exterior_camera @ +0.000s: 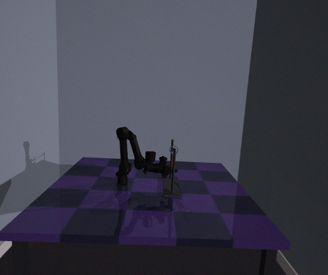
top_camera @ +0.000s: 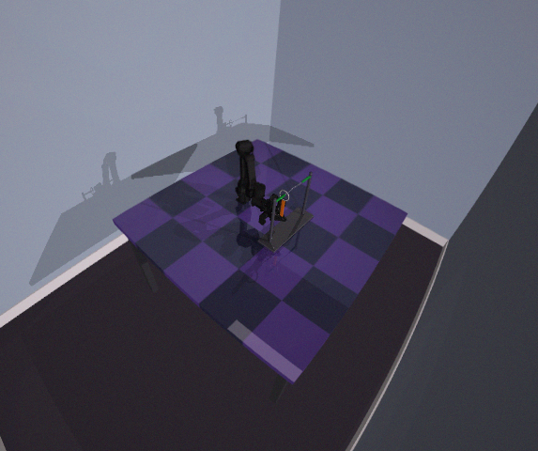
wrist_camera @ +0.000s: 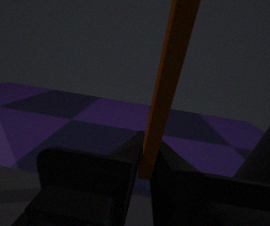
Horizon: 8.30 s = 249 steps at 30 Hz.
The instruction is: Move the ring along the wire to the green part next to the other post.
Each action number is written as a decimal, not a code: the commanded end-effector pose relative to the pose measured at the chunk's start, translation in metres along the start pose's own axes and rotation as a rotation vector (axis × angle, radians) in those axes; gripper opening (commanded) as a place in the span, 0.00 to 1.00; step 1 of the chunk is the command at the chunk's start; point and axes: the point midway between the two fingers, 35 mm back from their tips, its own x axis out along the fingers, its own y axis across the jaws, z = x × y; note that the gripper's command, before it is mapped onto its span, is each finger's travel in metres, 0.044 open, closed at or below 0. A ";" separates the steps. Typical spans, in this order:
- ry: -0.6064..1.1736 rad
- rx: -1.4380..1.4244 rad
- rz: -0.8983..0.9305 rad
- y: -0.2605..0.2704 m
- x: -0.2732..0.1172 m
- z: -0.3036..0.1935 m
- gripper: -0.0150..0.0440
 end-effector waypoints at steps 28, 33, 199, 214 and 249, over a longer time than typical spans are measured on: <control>-0.004 -0.020 0.047 0.029 0.000 0.001 0.00; -0.004 -0.033 0.069 0.032 0.000 0.001 0.00; -0.017 0.025 0.000 0.169 0.002 -0.015 0.00; -0.016 0.025 0.003 0.170 -0.003 -0.015 0.53; -0.013 0.025 0.000 0.169 -0.048 -0.017 0.53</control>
